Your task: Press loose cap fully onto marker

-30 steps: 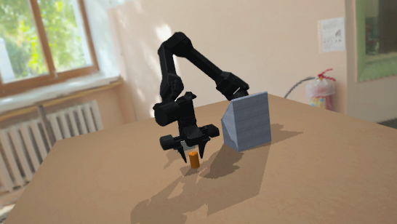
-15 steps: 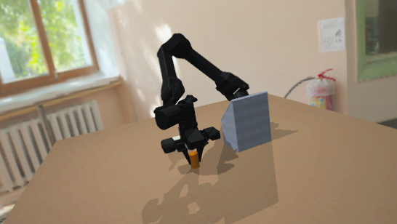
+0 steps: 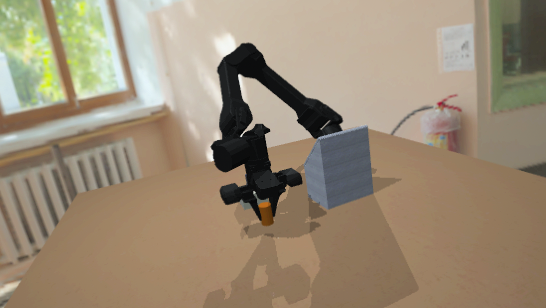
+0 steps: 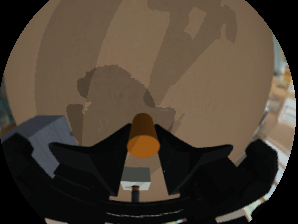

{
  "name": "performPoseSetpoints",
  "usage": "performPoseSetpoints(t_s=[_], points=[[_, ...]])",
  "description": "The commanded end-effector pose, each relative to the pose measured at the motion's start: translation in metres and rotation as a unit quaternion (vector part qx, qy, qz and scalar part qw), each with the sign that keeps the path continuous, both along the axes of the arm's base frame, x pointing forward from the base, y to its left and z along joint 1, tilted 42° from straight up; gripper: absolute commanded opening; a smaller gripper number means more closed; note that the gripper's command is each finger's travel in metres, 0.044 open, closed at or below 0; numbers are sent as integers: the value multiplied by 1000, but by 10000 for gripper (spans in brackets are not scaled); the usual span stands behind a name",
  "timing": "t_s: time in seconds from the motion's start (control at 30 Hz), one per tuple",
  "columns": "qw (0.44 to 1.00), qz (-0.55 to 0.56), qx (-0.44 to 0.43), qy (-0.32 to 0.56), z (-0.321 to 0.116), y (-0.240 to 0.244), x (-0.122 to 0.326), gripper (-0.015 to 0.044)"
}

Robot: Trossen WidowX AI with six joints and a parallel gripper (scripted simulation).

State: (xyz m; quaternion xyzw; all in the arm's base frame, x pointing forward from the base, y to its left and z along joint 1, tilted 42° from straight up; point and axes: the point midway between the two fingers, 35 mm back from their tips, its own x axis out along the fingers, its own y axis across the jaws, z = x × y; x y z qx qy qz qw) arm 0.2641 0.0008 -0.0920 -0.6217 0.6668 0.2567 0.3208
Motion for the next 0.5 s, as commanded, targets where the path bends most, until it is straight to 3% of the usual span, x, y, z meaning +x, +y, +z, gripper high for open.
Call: performPoseSetpoints(t_s=[0.0,0.47], points=[[1000,-2,3,-3,10,10,2,0],[1000,-2,3,-3,35,28,1,0]])
